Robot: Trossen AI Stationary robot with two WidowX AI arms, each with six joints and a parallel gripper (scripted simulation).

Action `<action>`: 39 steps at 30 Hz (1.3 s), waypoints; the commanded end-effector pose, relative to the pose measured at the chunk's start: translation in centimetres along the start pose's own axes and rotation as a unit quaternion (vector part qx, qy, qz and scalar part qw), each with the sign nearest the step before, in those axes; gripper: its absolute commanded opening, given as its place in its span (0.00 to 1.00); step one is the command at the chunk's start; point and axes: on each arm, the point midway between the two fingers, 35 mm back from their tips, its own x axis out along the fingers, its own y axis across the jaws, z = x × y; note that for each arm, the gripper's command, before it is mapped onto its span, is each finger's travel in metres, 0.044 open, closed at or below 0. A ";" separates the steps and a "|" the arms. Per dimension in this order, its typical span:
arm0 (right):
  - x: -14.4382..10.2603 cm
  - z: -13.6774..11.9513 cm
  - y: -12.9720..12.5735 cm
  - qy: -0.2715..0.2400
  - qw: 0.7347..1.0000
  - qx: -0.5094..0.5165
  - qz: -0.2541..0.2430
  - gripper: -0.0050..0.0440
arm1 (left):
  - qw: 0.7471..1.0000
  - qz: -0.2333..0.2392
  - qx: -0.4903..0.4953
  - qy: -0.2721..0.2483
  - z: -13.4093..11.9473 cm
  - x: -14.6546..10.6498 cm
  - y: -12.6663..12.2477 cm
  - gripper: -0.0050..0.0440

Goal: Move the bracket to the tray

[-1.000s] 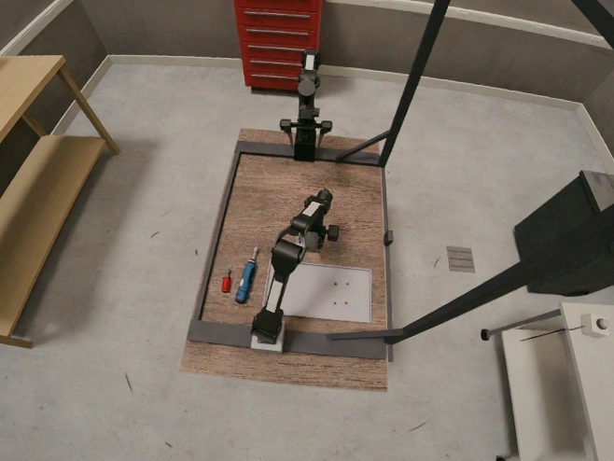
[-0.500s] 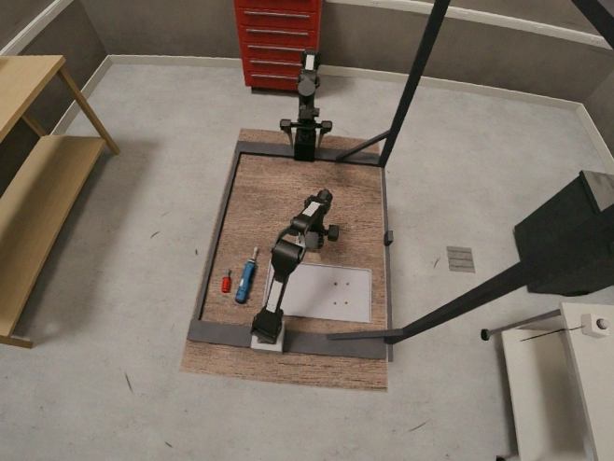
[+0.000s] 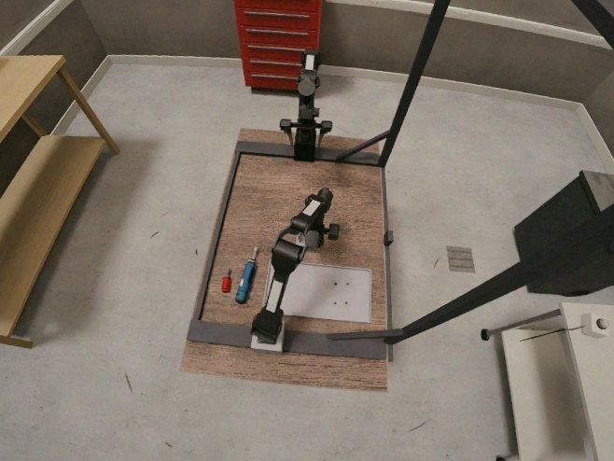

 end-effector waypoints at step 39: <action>-0.3 0.5 0.0 -0.008 1.000 -0.001 0.000 1.00 | 1.000 0.006 0.001 0.028 -0.5 -6.7 0.0 0.00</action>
